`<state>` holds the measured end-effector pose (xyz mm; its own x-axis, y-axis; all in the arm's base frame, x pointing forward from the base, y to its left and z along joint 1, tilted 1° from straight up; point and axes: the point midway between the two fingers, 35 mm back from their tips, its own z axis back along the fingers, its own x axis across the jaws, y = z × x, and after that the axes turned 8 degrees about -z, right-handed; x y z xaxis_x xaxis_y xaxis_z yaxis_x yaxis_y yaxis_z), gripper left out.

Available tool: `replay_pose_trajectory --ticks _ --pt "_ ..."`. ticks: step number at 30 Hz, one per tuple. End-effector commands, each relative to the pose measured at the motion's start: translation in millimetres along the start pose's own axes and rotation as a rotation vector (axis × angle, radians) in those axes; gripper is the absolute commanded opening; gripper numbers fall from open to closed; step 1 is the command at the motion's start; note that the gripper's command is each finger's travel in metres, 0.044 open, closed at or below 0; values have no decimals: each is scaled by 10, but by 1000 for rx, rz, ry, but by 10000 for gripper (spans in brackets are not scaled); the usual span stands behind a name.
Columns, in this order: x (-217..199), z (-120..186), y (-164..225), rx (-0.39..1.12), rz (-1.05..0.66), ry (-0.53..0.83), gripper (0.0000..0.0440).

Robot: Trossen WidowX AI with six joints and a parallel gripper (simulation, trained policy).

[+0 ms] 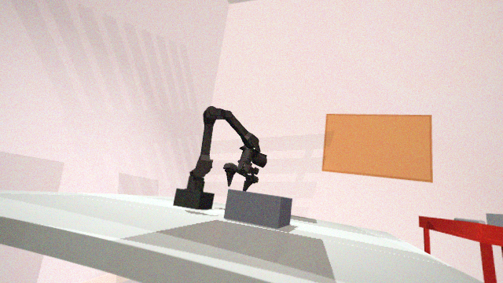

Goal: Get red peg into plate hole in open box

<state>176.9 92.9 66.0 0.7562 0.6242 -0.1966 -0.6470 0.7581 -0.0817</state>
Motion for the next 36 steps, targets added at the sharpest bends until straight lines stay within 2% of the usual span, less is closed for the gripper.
replay_pose_trajectory --ticks 1,14,16,18,24,32,33,36 --pt "-6 -115 10 -10 10 22 440" --pt "81 -607 13 -65 17 26 440" --pt "83 -670 11 -70 20 27 430" --pt "81 -734 14 -73 21 31 392" --pt "62 -883 23 -72 19 58 235" --pt "7 -930 18 -69 21 117 29" --pt "2 -931 17 -70 24 125 11" --pt "19 -836 -76 -105 23 119 0"
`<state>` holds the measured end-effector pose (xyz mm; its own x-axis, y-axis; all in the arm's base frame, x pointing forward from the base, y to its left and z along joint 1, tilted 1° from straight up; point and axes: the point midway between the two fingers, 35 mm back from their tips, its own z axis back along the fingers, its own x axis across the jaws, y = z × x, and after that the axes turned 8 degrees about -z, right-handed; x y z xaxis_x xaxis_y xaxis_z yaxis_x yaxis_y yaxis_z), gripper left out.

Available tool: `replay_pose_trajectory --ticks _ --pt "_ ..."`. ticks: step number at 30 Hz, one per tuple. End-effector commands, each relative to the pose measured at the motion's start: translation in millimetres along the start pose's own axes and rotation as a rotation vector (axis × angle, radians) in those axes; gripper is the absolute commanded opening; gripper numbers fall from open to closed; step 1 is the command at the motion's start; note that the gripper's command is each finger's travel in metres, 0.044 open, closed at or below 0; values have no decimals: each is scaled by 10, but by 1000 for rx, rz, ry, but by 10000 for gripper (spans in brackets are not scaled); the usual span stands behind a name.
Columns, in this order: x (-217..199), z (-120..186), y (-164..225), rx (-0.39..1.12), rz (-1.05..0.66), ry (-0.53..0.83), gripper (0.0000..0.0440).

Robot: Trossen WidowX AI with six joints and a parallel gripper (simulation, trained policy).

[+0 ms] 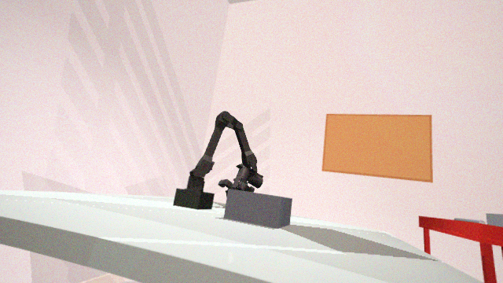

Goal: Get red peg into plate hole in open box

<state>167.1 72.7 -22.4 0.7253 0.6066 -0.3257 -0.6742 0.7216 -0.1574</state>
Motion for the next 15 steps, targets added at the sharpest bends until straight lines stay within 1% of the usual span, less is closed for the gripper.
replay_pose_trajectory --ticks 1,15 --pt "24 106 -91 -28 0 -11 0" --pt "-110 649 -525 -126 -34 -12 0"
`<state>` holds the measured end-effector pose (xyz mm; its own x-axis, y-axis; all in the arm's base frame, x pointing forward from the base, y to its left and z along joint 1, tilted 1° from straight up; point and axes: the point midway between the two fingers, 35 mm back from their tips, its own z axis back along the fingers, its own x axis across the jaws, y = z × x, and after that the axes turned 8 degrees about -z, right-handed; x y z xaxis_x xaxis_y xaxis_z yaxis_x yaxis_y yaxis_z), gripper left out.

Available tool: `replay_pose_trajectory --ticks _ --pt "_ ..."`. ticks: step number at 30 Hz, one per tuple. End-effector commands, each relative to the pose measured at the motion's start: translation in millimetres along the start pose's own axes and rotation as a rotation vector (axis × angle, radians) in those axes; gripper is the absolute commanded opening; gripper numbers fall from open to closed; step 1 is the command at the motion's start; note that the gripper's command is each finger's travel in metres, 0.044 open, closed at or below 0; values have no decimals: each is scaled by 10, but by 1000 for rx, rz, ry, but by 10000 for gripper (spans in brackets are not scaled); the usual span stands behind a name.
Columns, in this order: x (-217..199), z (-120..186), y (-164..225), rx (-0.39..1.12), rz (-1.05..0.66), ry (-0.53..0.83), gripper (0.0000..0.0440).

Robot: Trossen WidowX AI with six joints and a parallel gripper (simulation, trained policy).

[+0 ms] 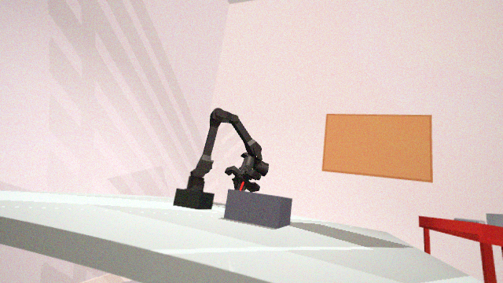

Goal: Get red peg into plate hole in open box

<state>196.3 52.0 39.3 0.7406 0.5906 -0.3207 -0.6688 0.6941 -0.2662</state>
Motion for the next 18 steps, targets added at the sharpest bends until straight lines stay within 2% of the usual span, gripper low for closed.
replay_pose_trajectory --ticks 1,7,18 --pt "3 129 -136 -21 -21 -14 0" --pt "-36 289 -405 -50 -91 -20 0" --pt "-108 334 -936 -77 -241 -37 0"
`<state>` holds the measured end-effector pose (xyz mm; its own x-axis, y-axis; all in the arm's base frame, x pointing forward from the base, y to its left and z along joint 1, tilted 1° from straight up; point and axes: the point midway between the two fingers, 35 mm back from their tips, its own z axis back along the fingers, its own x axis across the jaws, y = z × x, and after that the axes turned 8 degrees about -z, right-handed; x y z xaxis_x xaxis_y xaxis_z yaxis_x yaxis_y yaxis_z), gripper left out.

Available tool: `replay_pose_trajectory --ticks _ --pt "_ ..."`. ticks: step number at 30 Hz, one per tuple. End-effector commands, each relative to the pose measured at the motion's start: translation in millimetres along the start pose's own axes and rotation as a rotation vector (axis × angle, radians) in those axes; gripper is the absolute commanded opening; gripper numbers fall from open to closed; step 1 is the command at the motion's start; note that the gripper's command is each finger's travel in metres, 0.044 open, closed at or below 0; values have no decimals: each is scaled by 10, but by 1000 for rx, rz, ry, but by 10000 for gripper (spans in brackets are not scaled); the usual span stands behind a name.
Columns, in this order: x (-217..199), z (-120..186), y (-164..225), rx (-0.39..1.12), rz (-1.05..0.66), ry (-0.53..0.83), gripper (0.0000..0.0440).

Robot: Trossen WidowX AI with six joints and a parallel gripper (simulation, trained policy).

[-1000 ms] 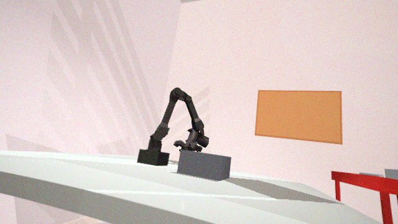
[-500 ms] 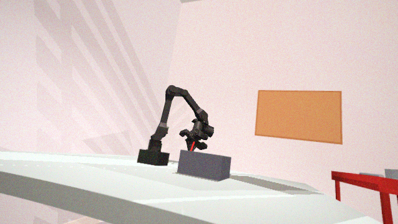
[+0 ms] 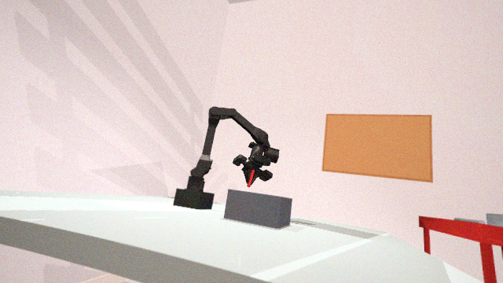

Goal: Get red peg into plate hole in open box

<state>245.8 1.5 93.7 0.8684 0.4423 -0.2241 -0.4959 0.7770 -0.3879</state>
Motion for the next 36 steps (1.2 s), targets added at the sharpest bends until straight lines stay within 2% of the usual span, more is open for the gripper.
replay_pose_trajectory --ticks 1,12,23,33,36 --pt "24 -2 -156 -9 -36 -9 0" --pt "40 -214 -658 -9 -129 -19 0" --pt "73 -534 -1057 21 -138 -50 0" --pt "158 -851 -1212 62 -74 -101 0" --pt "173 -945 -1189 87 -42 -109 27"
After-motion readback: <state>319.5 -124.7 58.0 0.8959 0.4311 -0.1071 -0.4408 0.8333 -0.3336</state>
